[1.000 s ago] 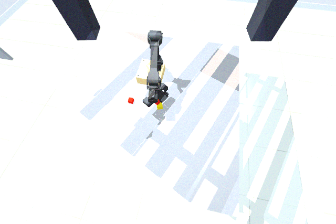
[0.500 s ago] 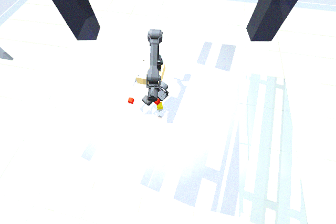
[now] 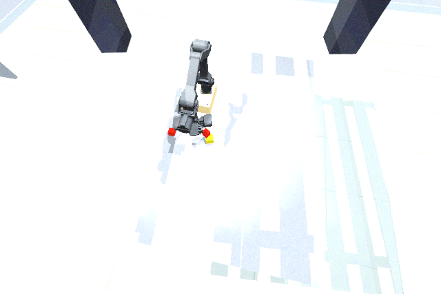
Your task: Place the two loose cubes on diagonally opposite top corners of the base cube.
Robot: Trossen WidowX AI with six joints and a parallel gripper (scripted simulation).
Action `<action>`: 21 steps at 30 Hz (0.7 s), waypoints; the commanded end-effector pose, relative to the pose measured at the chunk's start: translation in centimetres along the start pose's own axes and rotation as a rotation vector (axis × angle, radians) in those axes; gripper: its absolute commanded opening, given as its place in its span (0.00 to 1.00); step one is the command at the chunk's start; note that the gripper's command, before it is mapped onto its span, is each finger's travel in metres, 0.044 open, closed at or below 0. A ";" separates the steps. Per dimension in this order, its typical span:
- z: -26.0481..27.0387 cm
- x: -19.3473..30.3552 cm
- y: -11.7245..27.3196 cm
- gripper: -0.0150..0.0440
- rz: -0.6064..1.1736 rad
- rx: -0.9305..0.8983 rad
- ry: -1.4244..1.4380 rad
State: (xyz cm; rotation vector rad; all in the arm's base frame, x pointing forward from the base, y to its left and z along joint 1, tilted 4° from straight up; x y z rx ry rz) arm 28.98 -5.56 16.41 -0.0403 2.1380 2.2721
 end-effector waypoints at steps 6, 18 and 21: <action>-5.1 0.3 1.2 0.70 -0.008 0.004 -0.659; -11.9 2.5 2.5 0.70 -0.014 0.005 -1.551; -13.6 3.3 2.8 0.70 -0.016 0.004 -1.774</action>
Point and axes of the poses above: the point midway between the two fingers, 35 mm back from their tips, its own y axis back along the fingers, its own z axis across the jaws, x = y × z, the point moved 10 cm from there along y, back along the fingers, and after that the axes turned 7 degrees about -y, right-handed, at the moved point
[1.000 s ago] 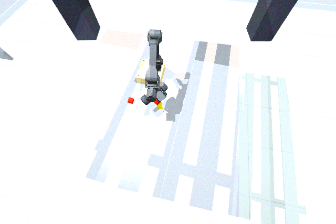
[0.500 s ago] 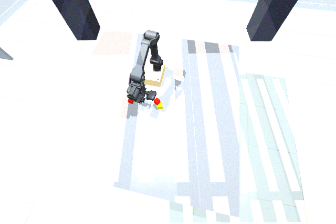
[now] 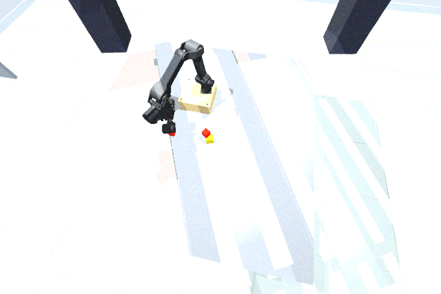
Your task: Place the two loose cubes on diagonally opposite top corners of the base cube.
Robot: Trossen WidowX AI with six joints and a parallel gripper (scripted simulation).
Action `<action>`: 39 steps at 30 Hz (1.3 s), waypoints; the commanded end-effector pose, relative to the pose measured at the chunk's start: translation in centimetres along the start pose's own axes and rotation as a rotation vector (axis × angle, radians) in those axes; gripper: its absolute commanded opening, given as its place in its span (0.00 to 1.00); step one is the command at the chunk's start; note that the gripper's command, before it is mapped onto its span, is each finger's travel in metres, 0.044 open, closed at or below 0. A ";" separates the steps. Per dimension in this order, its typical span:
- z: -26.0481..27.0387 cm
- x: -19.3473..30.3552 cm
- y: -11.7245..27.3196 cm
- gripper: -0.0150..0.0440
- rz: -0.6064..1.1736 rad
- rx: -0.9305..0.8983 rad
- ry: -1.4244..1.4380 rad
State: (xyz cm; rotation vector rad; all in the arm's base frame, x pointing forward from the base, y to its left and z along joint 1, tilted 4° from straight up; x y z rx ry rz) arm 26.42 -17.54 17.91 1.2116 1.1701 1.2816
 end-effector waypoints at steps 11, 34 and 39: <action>-1.2 -2.5 0.5 0.70 -0.007 -0.003 -0.331; -1.2 -2.6 -7.6 0.70 -0.007 -0.003 -0.331; -1.2 -2.6 -8.5 0.70 -0.006 -0.003 -0.331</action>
Point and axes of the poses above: the point midway between the two fingers, 35 mm back from their tips, its own y axis back along the fingers, its own z axis across the jaws, x = y × z, the point moved 10 cm from there along y, back along the fingers, and after that the axes turned 7 degrees about -y, right-handed, at the moved point
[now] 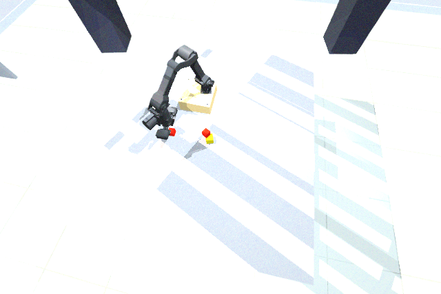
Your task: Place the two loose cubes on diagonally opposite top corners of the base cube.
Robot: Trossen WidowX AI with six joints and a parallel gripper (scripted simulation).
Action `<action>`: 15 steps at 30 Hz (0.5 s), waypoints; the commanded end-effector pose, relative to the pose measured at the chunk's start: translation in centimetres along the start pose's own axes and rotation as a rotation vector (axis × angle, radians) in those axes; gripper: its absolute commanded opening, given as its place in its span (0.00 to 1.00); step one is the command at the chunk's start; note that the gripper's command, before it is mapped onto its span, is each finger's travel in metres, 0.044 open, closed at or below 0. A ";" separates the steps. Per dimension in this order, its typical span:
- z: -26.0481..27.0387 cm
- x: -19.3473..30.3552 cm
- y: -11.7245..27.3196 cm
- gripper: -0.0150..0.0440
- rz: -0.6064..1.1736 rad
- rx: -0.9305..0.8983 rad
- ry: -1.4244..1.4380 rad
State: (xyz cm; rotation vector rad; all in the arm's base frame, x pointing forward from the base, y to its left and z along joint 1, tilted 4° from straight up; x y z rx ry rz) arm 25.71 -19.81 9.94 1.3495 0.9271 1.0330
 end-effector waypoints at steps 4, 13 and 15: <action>-0.2 0.1 -1.3 0.70 0.000 0.007 -0.003; -0.2 0.1 -2.5 0.70 0.000 0.007 -0.003; -0.2 0.1 -2.5 0.61 0.000 0.007 -0.003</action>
Point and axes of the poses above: the point midway between the two fingers, 35 mm back from their tips, its own y axis back along the fingers, its own z axis across the jaws, x = y × z, the point moved 10 cm from there along y, back along the fingers, and after that the axes turned 7 degrees about -y, right-handed, at the moved point
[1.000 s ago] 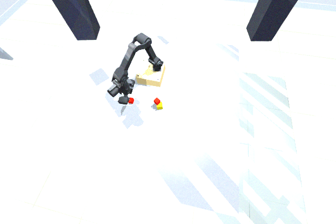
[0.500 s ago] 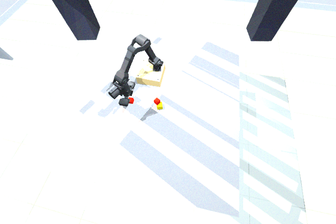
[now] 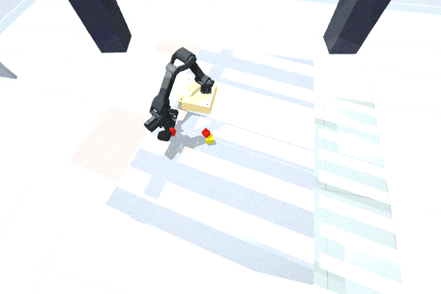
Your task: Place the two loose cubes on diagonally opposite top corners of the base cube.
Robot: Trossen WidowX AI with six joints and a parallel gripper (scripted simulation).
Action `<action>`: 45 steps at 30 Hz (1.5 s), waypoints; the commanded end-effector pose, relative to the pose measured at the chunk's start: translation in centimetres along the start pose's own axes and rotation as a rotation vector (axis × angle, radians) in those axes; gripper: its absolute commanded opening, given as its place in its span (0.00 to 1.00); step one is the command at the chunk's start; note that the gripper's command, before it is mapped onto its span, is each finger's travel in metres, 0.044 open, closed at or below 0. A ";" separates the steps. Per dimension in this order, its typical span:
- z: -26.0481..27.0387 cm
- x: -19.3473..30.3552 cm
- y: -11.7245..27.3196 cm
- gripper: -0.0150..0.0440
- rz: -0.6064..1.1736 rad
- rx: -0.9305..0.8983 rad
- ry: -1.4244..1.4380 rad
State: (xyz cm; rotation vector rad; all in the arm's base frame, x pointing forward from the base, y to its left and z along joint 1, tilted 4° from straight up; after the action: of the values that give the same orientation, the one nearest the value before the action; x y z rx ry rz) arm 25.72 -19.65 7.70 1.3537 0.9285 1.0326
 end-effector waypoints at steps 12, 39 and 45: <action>0.1 0.0 0.8 0.43 -0.001 0.002 -0.003; 0.3 0.0 9.3 0.43 -0.002 0.002 -0.003; 0.1 0.1 10.7 0.43 -0.002 0.002 -0.003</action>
State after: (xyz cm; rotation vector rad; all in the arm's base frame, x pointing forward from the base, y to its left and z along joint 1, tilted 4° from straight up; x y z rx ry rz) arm 25.38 -20.07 17.55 1.3649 0.9276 1.0274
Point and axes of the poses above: the point midway between the two fingers, 35 mm back from their tips, its own y axis back along the fingers, its own z axis across the jaws, x = y × z, the point moved 10 cm from there along y, back along the fingers, and after that the axes turned 7 degrees about -y, right-handed, at the moved point
